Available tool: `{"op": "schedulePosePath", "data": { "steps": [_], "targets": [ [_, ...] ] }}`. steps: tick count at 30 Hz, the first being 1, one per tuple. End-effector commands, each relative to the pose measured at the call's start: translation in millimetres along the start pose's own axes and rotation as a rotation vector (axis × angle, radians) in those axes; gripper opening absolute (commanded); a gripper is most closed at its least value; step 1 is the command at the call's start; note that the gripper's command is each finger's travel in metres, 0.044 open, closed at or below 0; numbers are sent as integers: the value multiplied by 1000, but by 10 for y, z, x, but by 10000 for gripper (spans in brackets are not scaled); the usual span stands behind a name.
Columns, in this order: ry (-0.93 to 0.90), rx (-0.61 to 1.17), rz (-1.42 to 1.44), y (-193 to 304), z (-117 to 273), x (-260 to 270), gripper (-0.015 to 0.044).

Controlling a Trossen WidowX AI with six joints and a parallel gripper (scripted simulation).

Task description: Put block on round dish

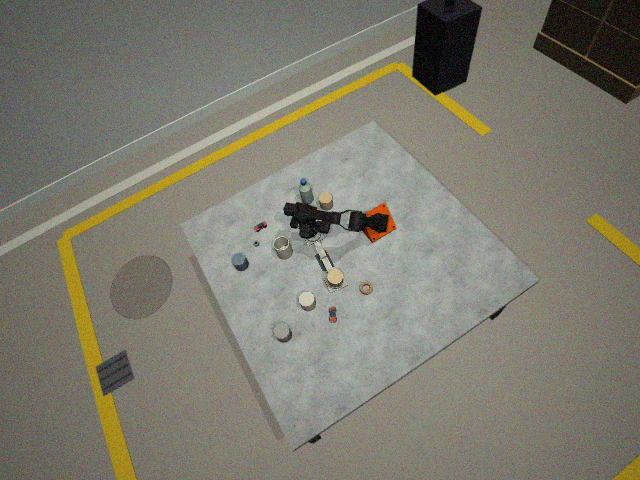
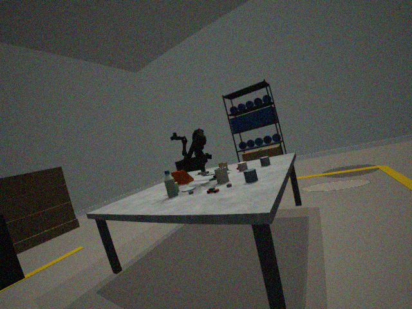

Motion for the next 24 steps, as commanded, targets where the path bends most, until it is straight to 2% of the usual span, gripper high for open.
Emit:
{"op": "schedulePosePath", "data": {
  "steps": [1,2,19,24],
  "targets": [
    [-1,-3,-5,-1,24,-2,23],
    [-1,-2,-5,-3,62,-8,0],
    [0,0,-6,4,876,-11,0],
    [0,0,-6,8,945,1,0]
  ]
}}
Point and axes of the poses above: the point midway between the two fingers, 35 mm back from their tips, its own z axis back along the fingers, its own x axis across the jaws, y = z × x, the point moved 4 cm from there along z, back along the fingers, and after that the axes turned 3 degrees about -z, right-handed, at the moved point
